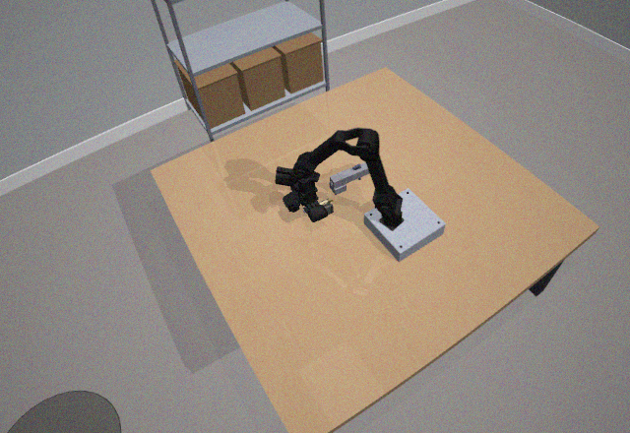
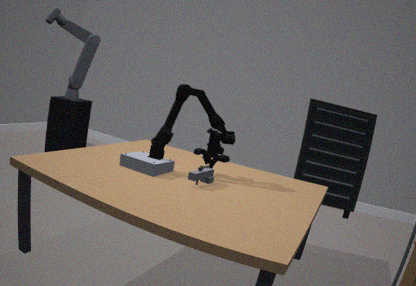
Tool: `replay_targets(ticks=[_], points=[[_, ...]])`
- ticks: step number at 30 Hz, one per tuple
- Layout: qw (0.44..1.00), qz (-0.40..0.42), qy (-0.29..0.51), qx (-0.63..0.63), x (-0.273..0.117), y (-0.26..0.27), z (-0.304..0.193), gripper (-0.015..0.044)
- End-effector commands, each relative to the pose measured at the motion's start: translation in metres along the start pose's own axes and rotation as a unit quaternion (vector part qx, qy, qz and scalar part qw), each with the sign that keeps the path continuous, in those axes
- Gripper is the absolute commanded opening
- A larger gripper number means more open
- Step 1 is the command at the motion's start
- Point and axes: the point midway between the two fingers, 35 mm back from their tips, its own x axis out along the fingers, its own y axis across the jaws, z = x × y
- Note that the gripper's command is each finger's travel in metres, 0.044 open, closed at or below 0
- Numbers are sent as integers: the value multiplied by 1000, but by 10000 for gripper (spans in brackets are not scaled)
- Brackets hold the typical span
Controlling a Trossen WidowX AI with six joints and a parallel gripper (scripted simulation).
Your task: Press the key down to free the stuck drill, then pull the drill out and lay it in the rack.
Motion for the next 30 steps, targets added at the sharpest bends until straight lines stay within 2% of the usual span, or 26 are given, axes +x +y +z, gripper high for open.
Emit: replay_targets(ticks=[1,14,30], points=[[1000,-1,1,2,6,0,-1,0],[1000,-1,2,2,17,0,-1,0],[1000,-1,-3,0,10,0,2,420]])
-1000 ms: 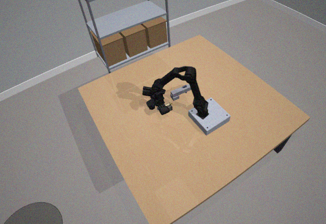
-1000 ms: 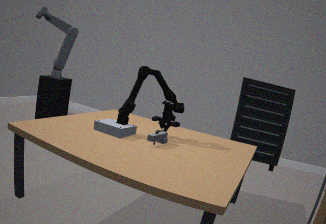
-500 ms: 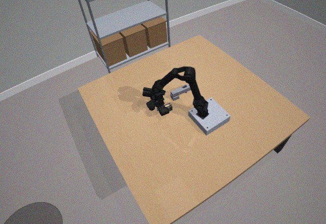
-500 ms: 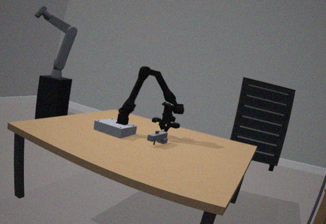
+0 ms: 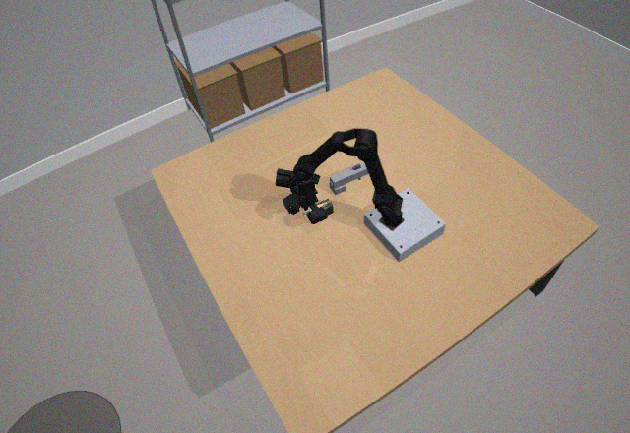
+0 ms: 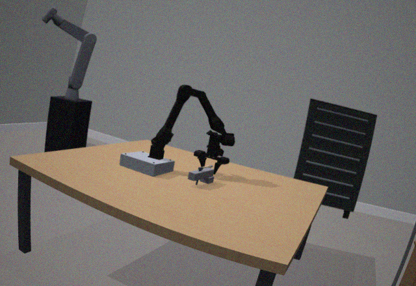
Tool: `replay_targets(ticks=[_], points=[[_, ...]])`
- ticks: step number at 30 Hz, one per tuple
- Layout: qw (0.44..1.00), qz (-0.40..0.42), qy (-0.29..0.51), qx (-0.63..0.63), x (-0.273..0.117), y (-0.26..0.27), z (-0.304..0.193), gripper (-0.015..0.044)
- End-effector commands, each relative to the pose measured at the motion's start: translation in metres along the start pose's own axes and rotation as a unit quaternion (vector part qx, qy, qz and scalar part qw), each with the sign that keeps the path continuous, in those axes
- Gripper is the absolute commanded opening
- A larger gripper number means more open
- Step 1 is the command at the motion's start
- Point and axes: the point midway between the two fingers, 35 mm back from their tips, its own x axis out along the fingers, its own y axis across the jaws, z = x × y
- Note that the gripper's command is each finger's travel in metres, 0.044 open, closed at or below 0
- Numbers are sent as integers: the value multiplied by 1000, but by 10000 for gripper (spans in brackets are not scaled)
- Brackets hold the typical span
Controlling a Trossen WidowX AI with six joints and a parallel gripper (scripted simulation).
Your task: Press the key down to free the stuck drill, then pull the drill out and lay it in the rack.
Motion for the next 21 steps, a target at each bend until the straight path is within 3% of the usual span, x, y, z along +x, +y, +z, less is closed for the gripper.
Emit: replay_targets(ticks=[1,21], points=[[1000,1,0,0,0,0,0,440],[1000,0,5,1,-79,0,1,440]])
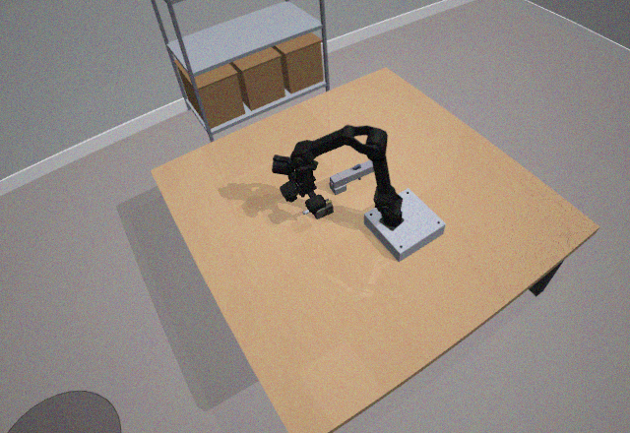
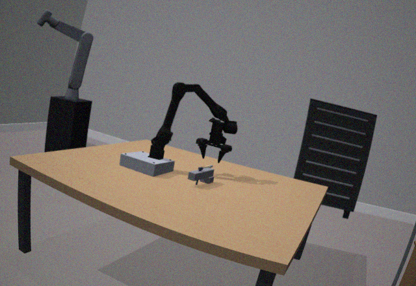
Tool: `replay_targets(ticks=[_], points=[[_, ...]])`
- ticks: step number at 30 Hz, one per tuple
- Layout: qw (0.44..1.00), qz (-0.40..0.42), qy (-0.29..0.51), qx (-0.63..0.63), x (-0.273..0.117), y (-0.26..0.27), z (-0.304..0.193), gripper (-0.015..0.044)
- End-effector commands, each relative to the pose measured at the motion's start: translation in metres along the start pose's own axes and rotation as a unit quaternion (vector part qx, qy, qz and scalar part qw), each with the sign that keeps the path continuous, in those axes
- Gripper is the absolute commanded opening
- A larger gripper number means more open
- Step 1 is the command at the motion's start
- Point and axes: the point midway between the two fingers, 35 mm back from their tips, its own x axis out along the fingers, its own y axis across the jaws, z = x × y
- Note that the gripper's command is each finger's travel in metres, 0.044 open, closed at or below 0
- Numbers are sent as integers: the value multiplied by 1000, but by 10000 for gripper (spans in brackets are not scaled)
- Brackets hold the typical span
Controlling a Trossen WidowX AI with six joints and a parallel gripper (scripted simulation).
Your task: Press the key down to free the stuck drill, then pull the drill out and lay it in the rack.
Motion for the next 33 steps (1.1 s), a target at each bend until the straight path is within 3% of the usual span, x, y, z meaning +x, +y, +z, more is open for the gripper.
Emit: replay_targets(ticks=[1,5,12,15,22,33], points=[[1000,-1,1,0,-14,-1,-1,440],[1000,-8,6,17,-3,-14,-14,440],[976,-13,-16,219,1,-58,-41,440],[936,-16,-36,351,1,-85,-60,440],[756,-19,-87,649,1,-147,-126,440],[461,6,-136,877,-3,-186,-234,440]])
